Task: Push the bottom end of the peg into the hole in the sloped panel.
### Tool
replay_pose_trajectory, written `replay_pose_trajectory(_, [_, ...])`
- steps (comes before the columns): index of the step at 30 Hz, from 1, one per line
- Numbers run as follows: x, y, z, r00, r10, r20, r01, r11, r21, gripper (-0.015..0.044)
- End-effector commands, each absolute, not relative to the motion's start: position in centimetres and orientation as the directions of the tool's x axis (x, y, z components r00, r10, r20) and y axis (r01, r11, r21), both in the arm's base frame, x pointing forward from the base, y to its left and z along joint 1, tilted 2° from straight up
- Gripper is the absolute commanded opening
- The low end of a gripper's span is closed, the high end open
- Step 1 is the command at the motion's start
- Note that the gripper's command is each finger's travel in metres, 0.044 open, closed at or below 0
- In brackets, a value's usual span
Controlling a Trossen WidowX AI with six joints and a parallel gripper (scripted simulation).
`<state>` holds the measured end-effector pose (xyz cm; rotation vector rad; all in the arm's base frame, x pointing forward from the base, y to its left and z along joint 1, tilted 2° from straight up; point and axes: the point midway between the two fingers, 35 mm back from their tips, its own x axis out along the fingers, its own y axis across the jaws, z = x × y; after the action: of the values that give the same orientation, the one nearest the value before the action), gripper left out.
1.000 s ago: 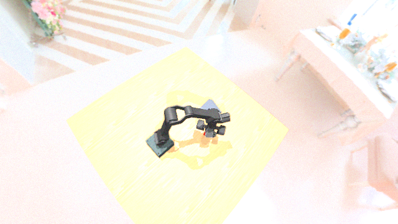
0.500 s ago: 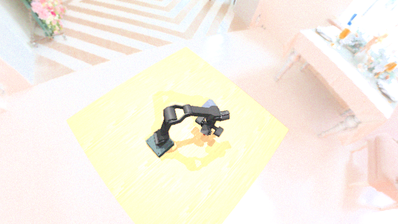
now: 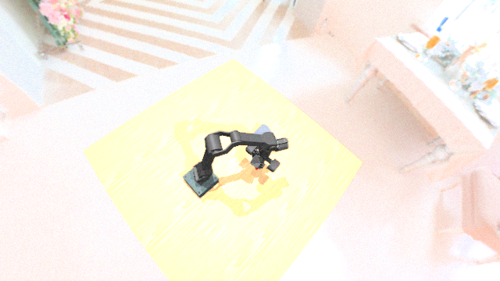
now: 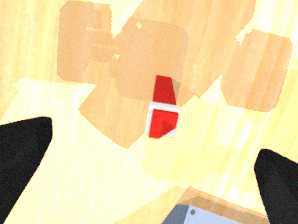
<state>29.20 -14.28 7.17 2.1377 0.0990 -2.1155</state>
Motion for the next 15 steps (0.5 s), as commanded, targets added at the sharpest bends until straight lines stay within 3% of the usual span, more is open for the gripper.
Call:
replay_pose_trajectory(1, [29.1,-14.2,6.3,0.006,-0.038,-0.999,0.134,-0.990,0.038,0.0440])
replay_pose_trajectory(15, [29.2,-14.3,4.0,0.006,-0.038,-0.999,0.134,-0.990,0.038,0.0440])
